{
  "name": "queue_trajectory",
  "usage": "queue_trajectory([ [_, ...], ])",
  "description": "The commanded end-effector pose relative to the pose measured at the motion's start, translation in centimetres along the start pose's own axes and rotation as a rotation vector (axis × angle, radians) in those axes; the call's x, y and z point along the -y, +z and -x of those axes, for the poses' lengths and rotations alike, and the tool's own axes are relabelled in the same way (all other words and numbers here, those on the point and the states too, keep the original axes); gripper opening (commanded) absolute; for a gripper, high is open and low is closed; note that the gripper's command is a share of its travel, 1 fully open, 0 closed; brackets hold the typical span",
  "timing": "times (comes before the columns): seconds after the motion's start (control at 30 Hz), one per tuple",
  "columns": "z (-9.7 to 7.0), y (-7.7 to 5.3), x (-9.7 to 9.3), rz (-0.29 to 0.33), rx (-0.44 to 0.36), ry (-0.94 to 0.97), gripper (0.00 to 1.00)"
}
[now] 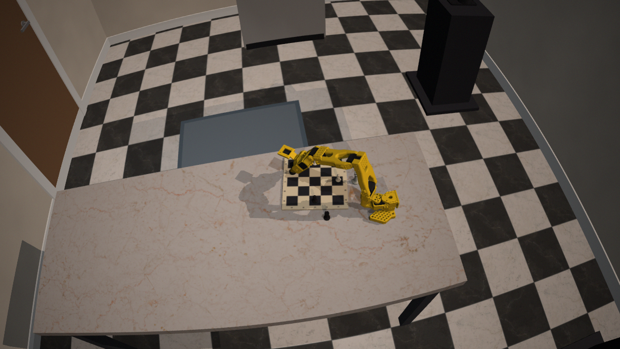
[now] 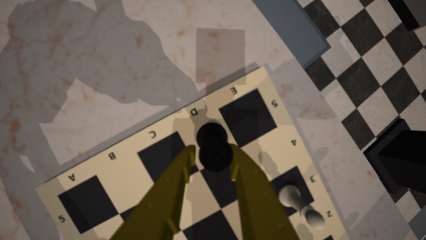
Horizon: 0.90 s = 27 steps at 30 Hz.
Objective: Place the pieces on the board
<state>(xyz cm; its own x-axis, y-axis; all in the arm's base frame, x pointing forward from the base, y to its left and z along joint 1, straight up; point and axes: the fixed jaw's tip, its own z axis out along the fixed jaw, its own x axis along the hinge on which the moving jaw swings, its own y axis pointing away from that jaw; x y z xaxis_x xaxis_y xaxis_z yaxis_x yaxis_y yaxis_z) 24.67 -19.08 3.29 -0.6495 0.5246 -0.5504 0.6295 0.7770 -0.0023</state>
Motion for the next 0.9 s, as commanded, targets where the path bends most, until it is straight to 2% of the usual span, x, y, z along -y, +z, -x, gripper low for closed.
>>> queue_trajectory([
  [0.0, -0.31, 0.33, -0.10, 0.002, -0.026, 0.005, 0.12],
  [0.87, 0.24, 0.32, 0.07, -0.001, -0.026, 0.010, 0.12],
])
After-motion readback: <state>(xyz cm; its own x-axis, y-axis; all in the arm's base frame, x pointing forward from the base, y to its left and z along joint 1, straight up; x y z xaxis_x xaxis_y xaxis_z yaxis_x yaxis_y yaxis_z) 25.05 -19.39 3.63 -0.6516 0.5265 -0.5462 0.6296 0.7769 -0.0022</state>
